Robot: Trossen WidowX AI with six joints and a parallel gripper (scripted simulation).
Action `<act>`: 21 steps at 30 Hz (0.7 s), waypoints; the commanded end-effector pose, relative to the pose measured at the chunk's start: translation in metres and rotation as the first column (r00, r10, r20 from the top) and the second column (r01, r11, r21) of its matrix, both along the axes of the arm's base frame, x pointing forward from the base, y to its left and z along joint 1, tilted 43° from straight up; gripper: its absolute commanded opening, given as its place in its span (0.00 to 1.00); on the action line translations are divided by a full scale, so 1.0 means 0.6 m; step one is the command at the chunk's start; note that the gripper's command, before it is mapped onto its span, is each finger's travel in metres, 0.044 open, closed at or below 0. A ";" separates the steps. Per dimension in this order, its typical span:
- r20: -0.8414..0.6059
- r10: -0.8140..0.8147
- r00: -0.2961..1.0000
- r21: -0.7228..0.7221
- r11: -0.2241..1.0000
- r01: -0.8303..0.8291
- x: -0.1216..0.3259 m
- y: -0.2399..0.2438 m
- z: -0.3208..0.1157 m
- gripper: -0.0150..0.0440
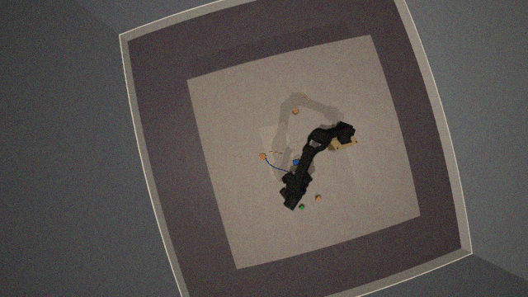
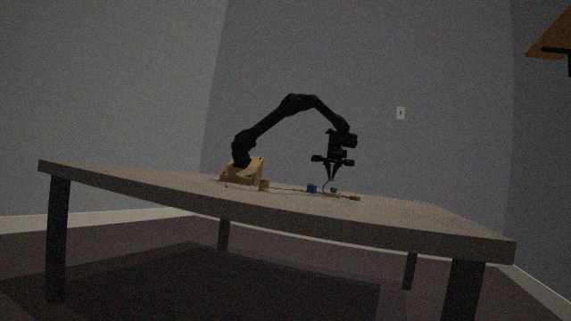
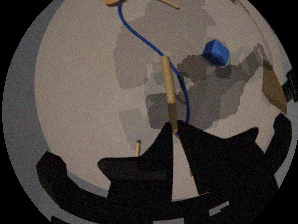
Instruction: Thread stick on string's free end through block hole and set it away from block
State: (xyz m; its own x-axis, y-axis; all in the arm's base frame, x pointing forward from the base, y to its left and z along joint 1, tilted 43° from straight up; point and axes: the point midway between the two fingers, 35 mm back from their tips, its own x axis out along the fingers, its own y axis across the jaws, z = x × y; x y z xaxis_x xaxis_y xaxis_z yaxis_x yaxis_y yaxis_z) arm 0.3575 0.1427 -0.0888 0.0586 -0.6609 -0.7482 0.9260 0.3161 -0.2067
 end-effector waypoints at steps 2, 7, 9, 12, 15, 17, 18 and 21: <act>0.110 -0.125 0.986 0.014 0.992 0.124 0.008 -0.003 0.001 0.25; 0.225 -0.257 0.940 0.046 0.966 0.254 0.015 -0.005 0.003 0.25; 0.268 -0.309 0.913 0.063 0.951 0.303 0.017 -0.006 0.003 0.25; 0.331 -0.383 0.863 0.094 0.923 0.373 0.021 -0.007 0.004 0.25; 0.360 -0.418 0.834 0.110 0.907 0.407 0.023 -0.008 0.005 0.25; 0.360 -0.418 0.834 0.110 0.907 0.407 0.023 -0.008 0.005 0.25; 0.360 -0.418 0.834 0.110 0.907 0.407 0.023 -0.008 0.005 0.25; 0.360 -0.418 0.834 0.110 0.907 0.407 0.024 -0.005 0.003 0.25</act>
